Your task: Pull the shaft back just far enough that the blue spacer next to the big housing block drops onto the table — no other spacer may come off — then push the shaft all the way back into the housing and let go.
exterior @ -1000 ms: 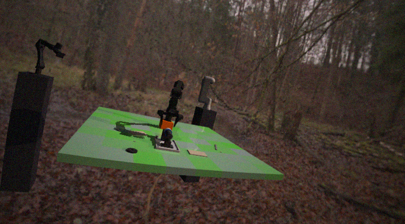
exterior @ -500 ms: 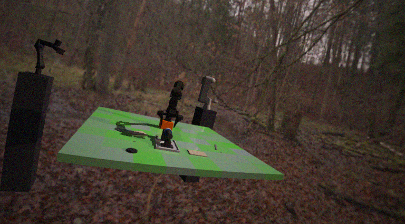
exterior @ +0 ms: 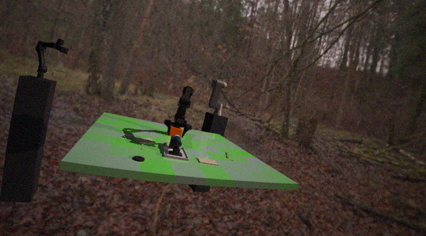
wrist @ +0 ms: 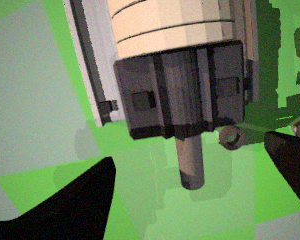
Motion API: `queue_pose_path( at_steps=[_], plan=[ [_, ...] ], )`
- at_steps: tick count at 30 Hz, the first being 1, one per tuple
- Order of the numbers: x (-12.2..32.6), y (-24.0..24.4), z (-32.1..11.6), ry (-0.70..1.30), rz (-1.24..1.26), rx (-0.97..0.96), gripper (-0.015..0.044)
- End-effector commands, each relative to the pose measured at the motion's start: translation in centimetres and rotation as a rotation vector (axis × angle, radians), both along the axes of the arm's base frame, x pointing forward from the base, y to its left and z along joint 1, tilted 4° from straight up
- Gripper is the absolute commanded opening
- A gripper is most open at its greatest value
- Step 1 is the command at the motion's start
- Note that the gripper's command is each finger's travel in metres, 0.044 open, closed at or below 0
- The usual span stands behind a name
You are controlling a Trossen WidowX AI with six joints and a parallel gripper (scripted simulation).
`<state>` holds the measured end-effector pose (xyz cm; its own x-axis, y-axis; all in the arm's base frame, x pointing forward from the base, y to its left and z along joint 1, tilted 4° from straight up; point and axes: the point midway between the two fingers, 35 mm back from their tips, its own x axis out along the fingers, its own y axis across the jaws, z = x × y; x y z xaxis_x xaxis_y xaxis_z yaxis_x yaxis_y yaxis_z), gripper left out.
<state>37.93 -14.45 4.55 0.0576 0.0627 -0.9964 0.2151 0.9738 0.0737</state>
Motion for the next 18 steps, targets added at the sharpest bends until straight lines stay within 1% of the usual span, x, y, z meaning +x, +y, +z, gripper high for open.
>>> queue_pose_path(
  at_steps=[1,18],
  plan=[
    [-0.23,0.06,-1.07,0.011,-0.003,-0.001,0.044],
    [-0.24,0.09,-1.47,0.011,-0.003,-0.001,0.044]
  ],
)
